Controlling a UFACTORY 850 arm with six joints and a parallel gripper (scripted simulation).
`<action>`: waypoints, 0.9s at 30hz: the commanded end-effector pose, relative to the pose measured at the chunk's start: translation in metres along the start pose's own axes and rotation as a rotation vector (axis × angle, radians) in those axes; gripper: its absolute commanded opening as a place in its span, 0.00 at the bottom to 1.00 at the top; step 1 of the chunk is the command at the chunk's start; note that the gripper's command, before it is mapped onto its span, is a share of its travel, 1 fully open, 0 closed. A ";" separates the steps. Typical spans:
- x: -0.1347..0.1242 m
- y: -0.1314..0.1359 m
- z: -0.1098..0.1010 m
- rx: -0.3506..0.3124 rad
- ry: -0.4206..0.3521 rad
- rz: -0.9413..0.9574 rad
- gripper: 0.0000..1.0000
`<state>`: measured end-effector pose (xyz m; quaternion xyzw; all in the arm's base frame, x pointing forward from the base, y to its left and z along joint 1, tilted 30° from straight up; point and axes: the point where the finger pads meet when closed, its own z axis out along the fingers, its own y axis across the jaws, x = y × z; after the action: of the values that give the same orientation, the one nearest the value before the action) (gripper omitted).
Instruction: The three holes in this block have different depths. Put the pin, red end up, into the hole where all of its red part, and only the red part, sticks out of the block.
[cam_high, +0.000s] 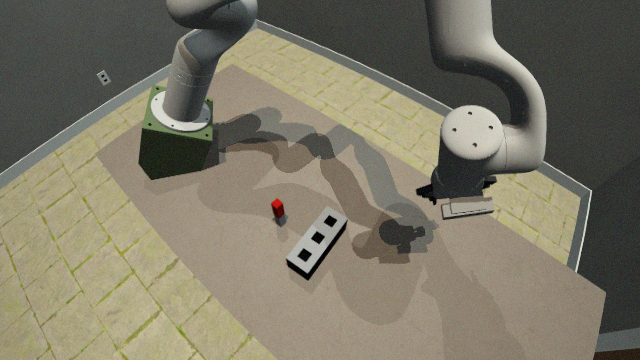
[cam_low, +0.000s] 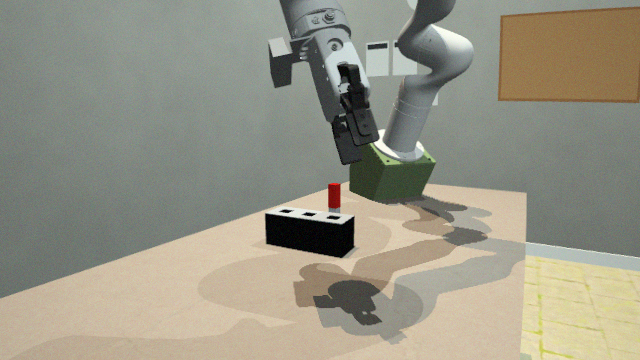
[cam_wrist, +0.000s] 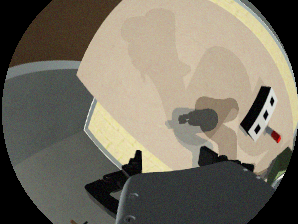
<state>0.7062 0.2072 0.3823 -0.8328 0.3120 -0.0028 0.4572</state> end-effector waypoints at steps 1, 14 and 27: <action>-0.001 0.028 -0.002 -0.104 0.003 -0.054 1.00; 0.005 0.084 -0.014 -0.298 0.005 -0.170 1.00; 0.005 0.084 -0.014 -0.298 0.005 -0.170 1.00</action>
<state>0.6631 0.1622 0.3241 -0.9138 0.2395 0.0031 0.3281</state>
